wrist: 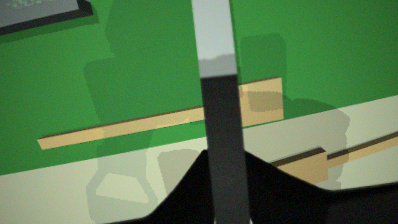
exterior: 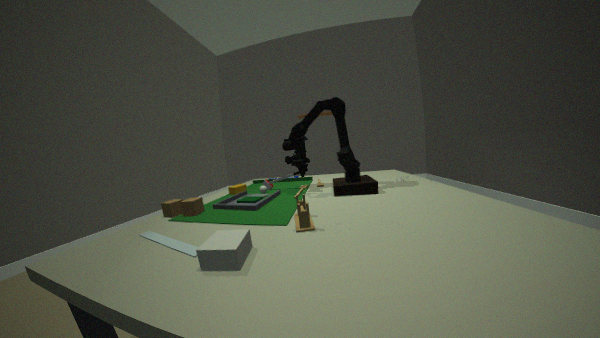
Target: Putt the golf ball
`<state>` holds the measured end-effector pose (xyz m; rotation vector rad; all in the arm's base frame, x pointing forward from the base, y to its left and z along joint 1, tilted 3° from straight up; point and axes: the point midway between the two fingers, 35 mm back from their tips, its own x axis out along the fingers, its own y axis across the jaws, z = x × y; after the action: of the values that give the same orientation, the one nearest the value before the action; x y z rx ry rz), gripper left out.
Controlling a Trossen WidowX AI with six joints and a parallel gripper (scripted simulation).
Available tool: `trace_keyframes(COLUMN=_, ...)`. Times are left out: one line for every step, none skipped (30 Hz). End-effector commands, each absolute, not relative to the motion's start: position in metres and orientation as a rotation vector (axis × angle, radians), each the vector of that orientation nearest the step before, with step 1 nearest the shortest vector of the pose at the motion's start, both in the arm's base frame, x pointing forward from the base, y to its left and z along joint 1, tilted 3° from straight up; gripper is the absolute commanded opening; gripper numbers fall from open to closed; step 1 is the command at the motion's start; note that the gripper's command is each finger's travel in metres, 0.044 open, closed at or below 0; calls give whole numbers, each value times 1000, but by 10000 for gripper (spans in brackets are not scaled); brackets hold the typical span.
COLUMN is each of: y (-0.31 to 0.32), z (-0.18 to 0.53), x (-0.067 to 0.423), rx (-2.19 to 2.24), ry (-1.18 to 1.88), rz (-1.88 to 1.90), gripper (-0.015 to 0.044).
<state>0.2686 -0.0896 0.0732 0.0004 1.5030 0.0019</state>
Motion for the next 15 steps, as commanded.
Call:
trace_keyframes(y=-83, z=77, x=265, rx=5, ry=1495, rz=-15, gripper=0)
trace_keyframes(y=-83, z=79, x=265, rx=5, ry=1495, rz=-15, gripper=0)
trace_keyframes(y=-83, z=83, x=265, rx=5, ry=1495, rz=-15, gripper=0)
trace_keyframes(y=-83, z=87, x=265, rx=5, ry=1495, rz=-15, gripper=0)
trace_keyframes(y=-83, z=91, x=265, rx=5, ry=1495, rz=-15, gripper=0)
trace_keyframes(y=-83, z=96, x=265, rx=5, ry=1495, rz=-15, gripper=0)
trace_keyframes(y=-83, z=101, x=265, rx=5, ry=1495, rz=-15, gripper=0)
trace_keyframes(y=-83, z=106, x=265, rx=5, ry=1495, rz=-15, gripper=0)
trace_keyframes(y=-83, z=111, x=264, rx=5, ry=1495, rz=-15, gripper=0)
trace_keyframes(y=-83, z=117, x=264, rx=5, ry=1495, rz=-16, gripper=0)
trace_keyframes(y=-83, z=122, x=263, rx=5, ry=1495, rz=-16, gripper=0)
trace_keyframes(y=-83, z=127, x=262, rx=5, ry=1495, rz=-16, gripper=0)
trace_keyframes(y=-83, z=131, x=261, rx=5, ry=1495, rz=-16, gripper=0)
trace_keyframes(y=-83, z=134, x=261, rx=5, ry=1495, rz=-16, gripper=0)
trace_keyframes(y=-83, z=134, x=261, rx=5, ry=1495, rz=-16, gripper=0)
